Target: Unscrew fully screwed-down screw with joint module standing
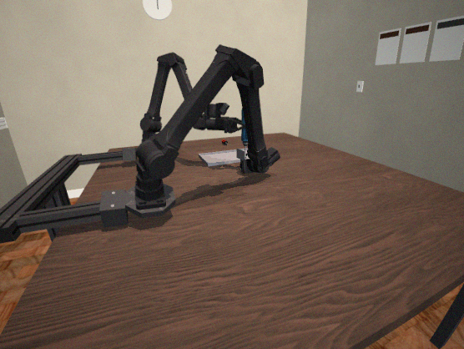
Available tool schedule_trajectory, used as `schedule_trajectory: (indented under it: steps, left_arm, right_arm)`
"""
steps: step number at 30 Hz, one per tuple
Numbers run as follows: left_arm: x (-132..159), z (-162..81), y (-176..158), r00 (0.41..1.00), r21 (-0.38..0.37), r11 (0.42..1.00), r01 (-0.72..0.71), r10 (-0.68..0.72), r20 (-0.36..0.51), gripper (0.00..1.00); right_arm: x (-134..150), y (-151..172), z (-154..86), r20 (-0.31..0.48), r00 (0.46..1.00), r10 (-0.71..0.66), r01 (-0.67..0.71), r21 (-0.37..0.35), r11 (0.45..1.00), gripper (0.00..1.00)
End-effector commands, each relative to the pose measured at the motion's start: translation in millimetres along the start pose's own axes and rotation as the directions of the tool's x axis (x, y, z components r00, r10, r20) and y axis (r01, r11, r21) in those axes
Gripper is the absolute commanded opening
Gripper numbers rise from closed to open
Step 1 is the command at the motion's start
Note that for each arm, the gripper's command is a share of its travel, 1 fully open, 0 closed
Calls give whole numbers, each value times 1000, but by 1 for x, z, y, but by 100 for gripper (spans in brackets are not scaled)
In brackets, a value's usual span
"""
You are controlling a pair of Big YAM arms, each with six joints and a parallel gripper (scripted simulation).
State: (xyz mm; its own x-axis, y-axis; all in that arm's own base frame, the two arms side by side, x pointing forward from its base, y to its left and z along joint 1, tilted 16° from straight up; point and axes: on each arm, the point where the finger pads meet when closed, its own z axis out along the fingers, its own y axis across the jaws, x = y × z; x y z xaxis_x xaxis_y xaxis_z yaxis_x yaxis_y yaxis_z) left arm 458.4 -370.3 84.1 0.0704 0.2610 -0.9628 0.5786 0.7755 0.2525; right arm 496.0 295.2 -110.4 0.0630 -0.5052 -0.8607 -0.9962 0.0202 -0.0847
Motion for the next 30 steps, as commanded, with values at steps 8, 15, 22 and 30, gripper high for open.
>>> schedule_trajectory:
  steps: [8,15,22,30]
  left_arm:
    - [-39,9,9,995,-20,1000,-6,7,97,42]
    - [-39,9,9,995,-20,1000,-6,7,97,42]
    - [-40,9,9,995,-20,1000,-6,8,99,42]
    - [-41,10,9,995,-20,1000,-6,8,99,42]
  right_arm:
    - [-9,-11,0,9,1000,-23,23,14,1000,59]
    - [-9,-11,0,9,1000,-23,23,14,1000,59]
    - [-9,-11,0,9,1000,-23,23,14,1000,59]
    - [-9,-11,0,9,1000,-23,23,14,1000,59]
